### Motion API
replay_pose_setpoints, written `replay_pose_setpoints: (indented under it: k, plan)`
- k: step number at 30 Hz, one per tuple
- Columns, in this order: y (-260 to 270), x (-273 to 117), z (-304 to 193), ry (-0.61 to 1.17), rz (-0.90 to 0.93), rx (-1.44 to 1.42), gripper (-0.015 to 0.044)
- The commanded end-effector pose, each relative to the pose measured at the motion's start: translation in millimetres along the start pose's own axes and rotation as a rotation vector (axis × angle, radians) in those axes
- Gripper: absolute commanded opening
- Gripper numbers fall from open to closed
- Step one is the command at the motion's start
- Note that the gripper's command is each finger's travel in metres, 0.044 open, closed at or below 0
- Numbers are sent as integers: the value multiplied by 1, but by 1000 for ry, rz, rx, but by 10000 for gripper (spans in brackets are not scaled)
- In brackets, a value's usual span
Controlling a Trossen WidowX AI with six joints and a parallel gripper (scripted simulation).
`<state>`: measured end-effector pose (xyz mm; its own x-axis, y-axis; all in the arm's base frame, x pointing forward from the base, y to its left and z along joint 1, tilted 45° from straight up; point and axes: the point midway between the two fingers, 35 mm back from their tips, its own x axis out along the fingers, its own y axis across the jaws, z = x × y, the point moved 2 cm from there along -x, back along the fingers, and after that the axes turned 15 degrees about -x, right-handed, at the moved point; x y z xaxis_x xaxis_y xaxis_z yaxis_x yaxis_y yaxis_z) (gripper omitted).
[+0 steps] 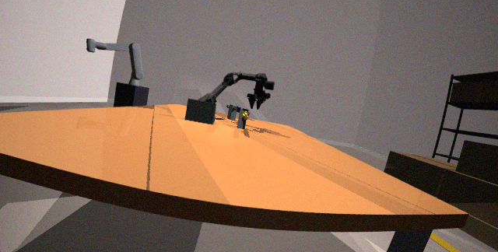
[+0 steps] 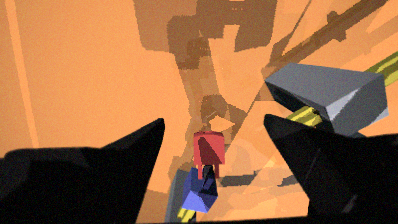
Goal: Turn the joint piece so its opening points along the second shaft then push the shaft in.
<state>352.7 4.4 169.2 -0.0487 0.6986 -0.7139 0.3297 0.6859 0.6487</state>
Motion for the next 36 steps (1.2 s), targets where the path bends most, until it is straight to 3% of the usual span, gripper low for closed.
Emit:
replay_pose_setpoints:
  k: [1,17,36]
  plan:
    - [0,0,0,3,-5,26,440]
    - [1,56,0,6,-5,22,440]
    - [18,57,-57,9,-4,24,440]
